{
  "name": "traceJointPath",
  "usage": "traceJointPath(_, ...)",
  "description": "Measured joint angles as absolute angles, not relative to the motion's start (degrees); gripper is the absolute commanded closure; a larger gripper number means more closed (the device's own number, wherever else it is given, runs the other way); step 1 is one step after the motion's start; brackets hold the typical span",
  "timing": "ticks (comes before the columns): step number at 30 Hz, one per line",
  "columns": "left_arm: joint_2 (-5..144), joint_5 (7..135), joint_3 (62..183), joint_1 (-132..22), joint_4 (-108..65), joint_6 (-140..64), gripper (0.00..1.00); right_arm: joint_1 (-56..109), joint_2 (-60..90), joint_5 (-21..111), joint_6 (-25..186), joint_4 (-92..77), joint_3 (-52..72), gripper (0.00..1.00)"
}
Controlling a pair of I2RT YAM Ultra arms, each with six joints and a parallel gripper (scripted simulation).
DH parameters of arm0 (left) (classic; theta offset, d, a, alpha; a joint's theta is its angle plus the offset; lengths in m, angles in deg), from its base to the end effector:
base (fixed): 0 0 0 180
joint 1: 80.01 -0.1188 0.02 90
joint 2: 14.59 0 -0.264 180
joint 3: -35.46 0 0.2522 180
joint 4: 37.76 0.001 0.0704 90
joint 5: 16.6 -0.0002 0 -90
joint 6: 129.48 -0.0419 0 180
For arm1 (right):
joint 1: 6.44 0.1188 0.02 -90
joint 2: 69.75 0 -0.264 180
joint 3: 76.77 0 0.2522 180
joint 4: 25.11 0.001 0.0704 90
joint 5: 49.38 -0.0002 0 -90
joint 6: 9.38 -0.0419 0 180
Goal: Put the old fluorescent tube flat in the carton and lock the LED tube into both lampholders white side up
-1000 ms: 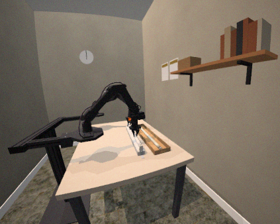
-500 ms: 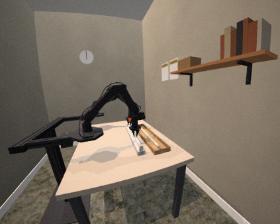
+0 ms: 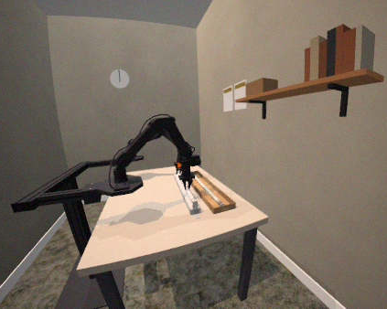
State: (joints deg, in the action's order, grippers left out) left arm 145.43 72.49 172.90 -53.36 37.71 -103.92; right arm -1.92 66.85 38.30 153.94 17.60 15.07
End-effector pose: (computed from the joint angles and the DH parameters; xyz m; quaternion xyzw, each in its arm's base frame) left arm 0.4337 -0.2173 0.0010 -0.7116 -0.6990 0.0302 0.0638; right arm 0.3945 0.0305 0.0104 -0.6276 0.7780 -0.0292 0.0068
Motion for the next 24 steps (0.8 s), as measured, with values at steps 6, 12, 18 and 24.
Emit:
traceJointPath(6, 145.50, 72.52, 172.90, -53.34, 37.60, -103.94, 0.89, -1.92, 67.00, 38.27, 153.94, 17.51, 15.07, 0.89)
traceJointPath(12, 145.50, 72.41, 172.90, -53.34, 37.62, -104.03, 0.51, -1.95, 67.07, 38.34, 153.94, 17.40, 15.07, 0.89)
traceJointPath(18, 145.50, 71.69, 172.90, -53.29, 37.62, -104.45, 0.51, -1.92, 67.07, 38.60, 153.94, 17.23, 15.07, 0.89)
traceJointPath(24, 145.50, 71.51, 172.90, -53.32, 37.62, -104.56, 0.51, -1.92, 67.07, 38.60, 153.94, 17.23, 15.07, 0.89)
